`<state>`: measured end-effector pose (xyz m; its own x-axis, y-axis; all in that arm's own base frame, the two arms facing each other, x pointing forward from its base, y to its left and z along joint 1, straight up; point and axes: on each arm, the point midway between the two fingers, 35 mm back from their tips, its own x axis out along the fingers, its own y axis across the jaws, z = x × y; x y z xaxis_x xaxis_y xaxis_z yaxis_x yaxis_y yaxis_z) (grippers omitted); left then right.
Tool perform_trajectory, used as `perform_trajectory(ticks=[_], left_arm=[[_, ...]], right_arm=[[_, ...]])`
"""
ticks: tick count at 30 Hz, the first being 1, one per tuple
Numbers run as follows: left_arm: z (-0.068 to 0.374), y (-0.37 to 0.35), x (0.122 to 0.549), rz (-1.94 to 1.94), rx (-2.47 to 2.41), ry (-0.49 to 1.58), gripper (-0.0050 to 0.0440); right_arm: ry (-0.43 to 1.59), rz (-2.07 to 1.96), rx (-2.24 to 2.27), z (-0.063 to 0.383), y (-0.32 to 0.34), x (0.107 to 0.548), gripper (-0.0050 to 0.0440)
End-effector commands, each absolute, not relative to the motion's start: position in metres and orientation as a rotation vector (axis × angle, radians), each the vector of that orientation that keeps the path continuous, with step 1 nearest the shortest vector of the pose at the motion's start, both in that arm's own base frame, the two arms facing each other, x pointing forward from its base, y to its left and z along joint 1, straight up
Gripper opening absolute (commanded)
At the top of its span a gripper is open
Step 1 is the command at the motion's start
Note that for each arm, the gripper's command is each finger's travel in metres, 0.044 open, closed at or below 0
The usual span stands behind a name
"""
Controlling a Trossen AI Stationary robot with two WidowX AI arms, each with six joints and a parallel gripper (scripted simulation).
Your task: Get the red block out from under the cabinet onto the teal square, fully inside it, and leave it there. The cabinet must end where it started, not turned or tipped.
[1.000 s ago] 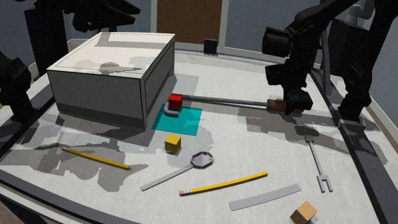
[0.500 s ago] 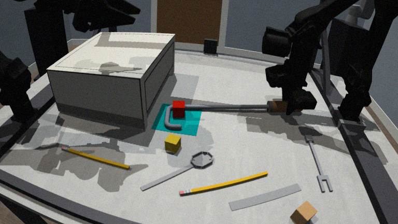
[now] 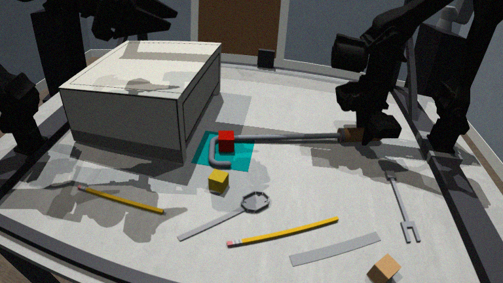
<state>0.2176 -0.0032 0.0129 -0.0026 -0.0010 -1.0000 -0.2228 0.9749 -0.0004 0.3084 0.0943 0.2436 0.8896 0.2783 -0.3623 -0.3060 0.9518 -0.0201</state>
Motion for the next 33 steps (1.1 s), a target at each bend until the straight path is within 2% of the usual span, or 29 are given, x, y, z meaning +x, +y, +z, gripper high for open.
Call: perform_trajectory(ticks=[1,11,23,28,30,33], left_arm=[[0.018,-0.001,0.223,0.19,-0.186,1.543,0.011],[0.022,0.003,0.244,0.183,-0.181,1.544,0.011],[0.017,0.002,0.241,0.183,-0.182,1.545,0.011],[0.017,0.002,0.241,0.183,-0.182,1.545,0.023],[0.017,0.002,0.241,0.183,-0.182,1.545,0.023],[0.026,0.003,0.245,0.181,-0.184,1.526,0.0302]], right_arm=[[0.337,0.307,-0.072,0.254,0.095,0.308,0.044],[0.337,0.307,-0.072,0.254,0.095,0.308,0.044],[0.337,0.307,-0.072,0.254,0.095,0.308,0.044],[0.337,0.307,-0.072,0.254,0.095,0.308,0.044],[0.337,0.307,-0.072,0.254,0.095,0.308,0.044],[0.337,0.307,-0.072,0.254,0.095,0.308,0.044]])
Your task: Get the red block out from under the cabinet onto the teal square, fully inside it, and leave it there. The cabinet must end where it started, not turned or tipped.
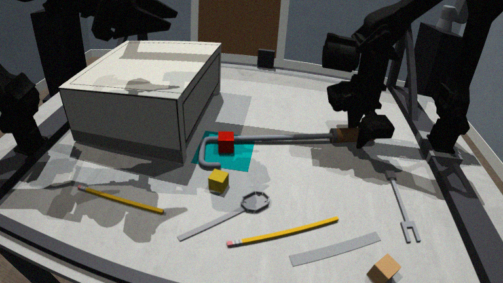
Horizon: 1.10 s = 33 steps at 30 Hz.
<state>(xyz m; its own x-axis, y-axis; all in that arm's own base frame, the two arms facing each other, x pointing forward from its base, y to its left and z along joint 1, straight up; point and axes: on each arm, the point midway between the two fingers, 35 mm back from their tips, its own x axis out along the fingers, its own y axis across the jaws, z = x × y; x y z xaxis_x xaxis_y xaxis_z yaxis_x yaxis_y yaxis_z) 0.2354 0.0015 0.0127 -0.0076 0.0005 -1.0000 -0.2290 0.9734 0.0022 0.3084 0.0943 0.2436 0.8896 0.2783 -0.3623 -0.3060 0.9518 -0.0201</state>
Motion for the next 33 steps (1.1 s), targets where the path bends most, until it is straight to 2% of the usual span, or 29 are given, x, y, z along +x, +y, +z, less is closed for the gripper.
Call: perform_trajectory(ticks=[1,6,9,12,14,17,21,25,29,31,33], left_arm=[[0.029,0.003,0.245,0.181,-0.184,1.526,0.0326],[0.039,0.003,0.244,0.181,-0.184,1.526,0.044],[0.05,0.002,0.244,0.181,-0.184,1.526,0.044],[0.079,0.002,0.243,0.181,-0.184,1.526,0.044],[0.079,0.002,0.243,0.181,-0.184,1.526,0.044],[0.108,0.002,0.242,0.181,-0.184,1.526,0.044],[0.105,0.005,0.249,0.183,-0.177,1.533,0.044],[0.11,0.013,0.278,0.179,-0.166,1.488,0.044],[0.118,0.029,0.331,0.17,-0.147,1.407,0.044],[0.118,0.029,0.331,0.17,-0.147,1.407,0.044],[0.122,0.036,0.356,0.163,-0.14,1.369,0.044]], right_arm=[[0.337,0.307,-0.072,0.254,0.095,0.308,0.044],[0.337,0.307,-0.072,0.254,0.095,0.308,0.044],[0.337,0.307,-0.072,0.254,0.095,0.308,0.044],[0.337,0.307,-0.072,0.254,0.095,0.308,0.044],[0.337,0.307,-0.072,0.254,0.095,0.308,0.044],[0.337,0.307,-0.072,0.254,0.095,0.308,0.044],[0.337,0.307,-0.072,0.254,0.095,0.308,0.044],[0.337,0.307,-0.072,0.254,0.095,0.308,0.044],[0.337,0.307,-0.072,0.254,0.095,0.308,0.044],[0.337,0.307,-0.072,0.254,0.095,0.308,0.044],[0.337,0.307,-0.072,0.254,0.095,0.308,0.044]])
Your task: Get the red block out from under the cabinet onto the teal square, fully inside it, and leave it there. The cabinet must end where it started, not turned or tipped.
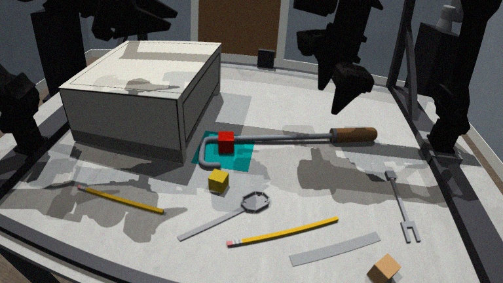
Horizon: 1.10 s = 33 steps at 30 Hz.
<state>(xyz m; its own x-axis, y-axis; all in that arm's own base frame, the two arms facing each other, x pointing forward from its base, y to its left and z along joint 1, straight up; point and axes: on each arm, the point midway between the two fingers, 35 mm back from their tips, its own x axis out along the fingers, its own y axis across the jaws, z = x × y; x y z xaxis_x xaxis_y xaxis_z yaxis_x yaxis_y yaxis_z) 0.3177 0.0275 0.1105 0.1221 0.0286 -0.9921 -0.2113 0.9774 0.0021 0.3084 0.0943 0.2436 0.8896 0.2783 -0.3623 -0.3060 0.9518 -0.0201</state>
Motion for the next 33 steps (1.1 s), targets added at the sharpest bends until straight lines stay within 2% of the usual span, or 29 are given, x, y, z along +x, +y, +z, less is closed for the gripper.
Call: perform_trajectory(ticks=[1,6,13,33], left_arm=[[0.124,0.039,0.368,0.161,-0.136,1.351,0.044],[0.131,0.054,0.418,0.15,-0.12,1.275,0.044],[0.138,0.067,0.461,0.143,-0.104,1.21,0.044],[0.141,0.07,0.474,0.143,-0.099,1.186,0.044]], right_arm=[[0.337,0.307,-0.072,0.254,0.095,0.308,0.044],[0.337,0.307,-0.072,0.254,0.095,0.308,0.044],[0.337,0.307,-0.072,0.254,0.095,0.308,0.044],[0.337,0.307,-0.072,0.254,0.095,0.308,0.044]])
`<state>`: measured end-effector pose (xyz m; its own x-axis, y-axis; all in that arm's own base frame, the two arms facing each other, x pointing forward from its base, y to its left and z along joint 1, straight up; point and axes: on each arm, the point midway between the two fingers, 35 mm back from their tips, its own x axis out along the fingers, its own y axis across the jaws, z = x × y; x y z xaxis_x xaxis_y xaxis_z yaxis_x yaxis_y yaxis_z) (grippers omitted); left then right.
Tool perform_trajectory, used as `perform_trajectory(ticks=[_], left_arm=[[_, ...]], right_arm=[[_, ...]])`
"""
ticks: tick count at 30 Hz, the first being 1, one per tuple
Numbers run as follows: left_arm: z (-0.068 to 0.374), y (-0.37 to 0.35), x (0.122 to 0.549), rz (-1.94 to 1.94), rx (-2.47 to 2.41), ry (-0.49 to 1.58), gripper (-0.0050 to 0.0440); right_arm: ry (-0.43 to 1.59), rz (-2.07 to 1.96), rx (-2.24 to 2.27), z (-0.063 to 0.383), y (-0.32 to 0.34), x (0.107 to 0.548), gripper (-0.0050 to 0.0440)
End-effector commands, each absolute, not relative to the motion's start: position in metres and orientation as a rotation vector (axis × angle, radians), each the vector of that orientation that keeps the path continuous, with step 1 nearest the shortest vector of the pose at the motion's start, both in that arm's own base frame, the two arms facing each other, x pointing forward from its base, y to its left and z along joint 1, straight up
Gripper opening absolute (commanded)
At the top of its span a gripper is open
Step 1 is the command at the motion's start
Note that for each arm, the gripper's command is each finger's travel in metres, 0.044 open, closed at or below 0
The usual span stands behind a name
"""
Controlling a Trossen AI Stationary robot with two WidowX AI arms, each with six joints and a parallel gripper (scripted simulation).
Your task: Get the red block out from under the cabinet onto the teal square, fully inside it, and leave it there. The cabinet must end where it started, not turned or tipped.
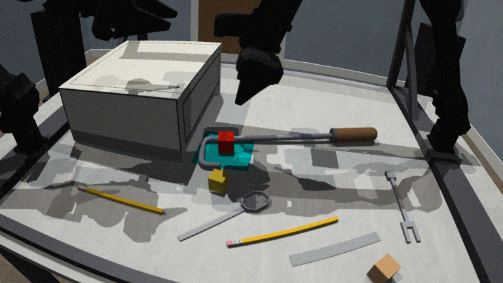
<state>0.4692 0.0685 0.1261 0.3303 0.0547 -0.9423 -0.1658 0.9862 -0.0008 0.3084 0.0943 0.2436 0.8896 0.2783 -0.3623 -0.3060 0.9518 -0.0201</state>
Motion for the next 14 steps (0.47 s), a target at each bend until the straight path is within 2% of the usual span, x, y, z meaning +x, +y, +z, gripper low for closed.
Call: perform_trajectory(ticks=[1,14], left_arm=[[0.141,0.0699,0.4741,0.143,-0.099,1.186,0.044],[0.1402,0.0691,0.4717,0.144,-0.099,1.191,0.044]], right_arm=[[0.337,0.307,-0.072,0.2541,0.0952,0.308,0.044],[0.337,0.307,-0.072,0.2541,0.0952,0.308,0.044]])
